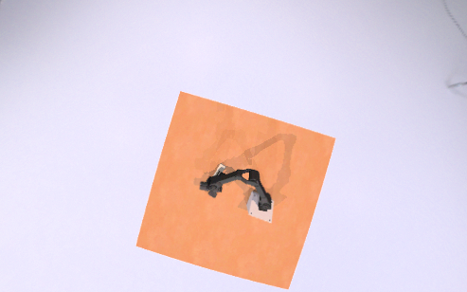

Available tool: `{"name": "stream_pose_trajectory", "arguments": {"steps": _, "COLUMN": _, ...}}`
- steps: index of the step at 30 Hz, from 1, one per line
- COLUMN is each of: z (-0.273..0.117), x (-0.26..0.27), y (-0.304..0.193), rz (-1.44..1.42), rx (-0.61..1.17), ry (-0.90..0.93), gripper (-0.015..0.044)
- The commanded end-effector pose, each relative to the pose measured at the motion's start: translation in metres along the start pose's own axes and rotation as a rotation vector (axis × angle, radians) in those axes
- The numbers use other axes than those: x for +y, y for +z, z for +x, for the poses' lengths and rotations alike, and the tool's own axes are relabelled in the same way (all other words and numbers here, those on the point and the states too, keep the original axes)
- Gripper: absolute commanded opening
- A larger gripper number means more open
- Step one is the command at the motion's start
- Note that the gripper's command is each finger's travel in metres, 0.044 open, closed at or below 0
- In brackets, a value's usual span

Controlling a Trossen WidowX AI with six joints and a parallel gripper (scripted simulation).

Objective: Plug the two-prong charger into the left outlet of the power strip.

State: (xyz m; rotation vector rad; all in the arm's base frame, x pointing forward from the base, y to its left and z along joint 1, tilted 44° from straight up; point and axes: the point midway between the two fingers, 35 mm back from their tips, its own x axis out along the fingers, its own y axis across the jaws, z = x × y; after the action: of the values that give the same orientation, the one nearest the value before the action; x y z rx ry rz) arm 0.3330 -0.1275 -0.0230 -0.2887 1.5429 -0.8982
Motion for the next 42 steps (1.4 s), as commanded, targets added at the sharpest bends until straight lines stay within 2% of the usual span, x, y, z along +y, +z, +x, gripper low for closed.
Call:
{"name": "stream_pose_trajectory", "arguments": {"steps": 1, "z": -0.0014, "x": -0.0006, "y": 0.0112, "rz": 0.018, "rx": -0.021, "ry": 0.005, "gripper": 0.0000}}
{"name": "stream_pose_trajectory", "arguments": {"steps": 42, "z": -0.0017, "x": -0.0008, "y": 0.0114, "rz": 0.018, "rx": -0.021, "ry": 0.005, "gripper": 0.0000}}
